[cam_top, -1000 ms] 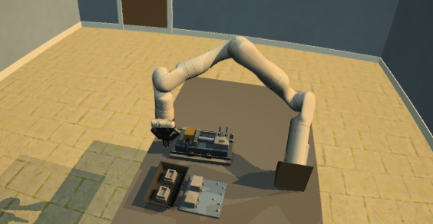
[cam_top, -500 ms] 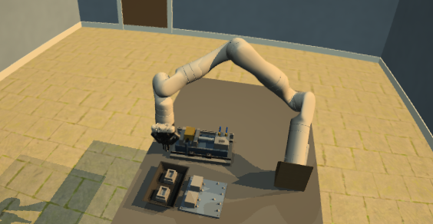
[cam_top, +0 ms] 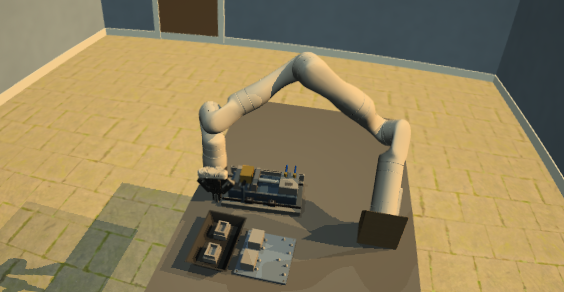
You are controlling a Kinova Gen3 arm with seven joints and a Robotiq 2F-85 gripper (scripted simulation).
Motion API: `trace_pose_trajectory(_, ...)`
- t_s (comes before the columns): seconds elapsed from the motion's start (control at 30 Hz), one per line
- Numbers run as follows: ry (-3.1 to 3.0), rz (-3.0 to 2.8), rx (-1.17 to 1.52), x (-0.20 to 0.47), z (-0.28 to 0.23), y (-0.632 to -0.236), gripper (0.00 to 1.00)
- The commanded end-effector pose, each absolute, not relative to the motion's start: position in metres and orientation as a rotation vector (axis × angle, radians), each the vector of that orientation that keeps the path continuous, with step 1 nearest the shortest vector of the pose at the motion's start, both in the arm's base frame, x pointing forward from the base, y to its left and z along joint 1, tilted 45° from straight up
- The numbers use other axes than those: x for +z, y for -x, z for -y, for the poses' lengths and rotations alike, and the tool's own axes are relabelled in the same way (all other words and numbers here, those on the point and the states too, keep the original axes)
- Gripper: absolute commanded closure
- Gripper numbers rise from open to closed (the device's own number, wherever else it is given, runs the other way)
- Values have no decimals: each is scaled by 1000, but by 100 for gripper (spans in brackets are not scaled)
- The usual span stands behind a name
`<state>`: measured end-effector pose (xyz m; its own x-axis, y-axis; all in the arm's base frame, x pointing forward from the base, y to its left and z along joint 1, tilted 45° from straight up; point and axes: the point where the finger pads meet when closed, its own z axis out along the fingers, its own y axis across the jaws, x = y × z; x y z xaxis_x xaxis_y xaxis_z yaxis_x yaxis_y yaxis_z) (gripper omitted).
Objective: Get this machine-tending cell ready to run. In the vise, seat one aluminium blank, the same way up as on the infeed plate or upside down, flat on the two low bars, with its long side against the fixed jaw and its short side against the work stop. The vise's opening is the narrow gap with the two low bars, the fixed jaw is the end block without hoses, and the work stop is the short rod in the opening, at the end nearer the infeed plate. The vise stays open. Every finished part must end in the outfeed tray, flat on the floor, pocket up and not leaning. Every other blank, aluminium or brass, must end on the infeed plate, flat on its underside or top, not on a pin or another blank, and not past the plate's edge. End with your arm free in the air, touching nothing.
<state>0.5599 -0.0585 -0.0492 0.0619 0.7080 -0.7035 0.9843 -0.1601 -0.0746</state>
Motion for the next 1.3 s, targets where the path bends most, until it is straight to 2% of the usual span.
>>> trace_pose_trajectory(0.0,-1920,-1684,-868,-52,61,-559,100)
trace_pose_trajectory(1.27,-1920,-1684,-868,-55,64,-558,100)
